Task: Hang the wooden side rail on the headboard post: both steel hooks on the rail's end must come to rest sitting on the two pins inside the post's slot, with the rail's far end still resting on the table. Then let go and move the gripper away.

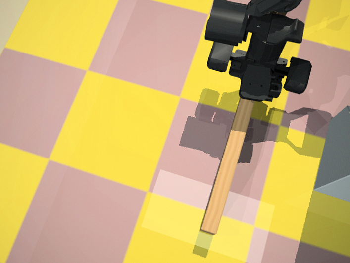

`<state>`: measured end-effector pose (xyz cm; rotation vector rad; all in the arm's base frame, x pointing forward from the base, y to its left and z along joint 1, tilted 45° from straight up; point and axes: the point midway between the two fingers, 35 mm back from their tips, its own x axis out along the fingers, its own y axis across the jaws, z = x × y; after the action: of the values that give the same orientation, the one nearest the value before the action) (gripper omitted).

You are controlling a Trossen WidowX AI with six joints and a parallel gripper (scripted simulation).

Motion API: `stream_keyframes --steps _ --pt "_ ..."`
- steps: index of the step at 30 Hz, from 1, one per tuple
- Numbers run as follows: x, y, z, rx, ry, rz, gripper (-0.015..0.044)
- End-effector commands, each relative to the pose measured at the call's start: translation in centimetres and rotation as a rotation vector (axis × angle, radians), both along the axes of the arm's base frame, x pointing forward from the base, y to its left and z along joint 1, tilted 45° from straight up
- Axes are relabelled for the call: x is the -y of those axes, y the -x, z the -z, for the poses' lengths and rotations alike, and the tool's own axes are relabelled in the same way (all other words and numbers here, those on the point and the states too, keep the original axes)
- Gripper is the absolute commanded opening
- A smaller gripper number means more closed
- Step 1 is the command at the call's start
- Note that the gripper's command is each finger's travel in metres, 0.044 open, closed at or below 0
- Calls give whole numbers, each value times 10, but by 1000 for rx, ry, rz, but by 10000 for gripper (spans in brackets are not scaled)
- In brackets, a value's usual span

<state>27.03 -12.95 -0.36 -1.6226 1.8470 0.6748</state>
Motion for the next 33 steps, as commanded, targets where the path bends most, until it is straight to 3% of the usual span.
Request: stream_keyframes --steps 1,33 --pt "-2 0 -1 -8 2 -11 0" --pt "-6 -1 -5 -8 1 -11 0"
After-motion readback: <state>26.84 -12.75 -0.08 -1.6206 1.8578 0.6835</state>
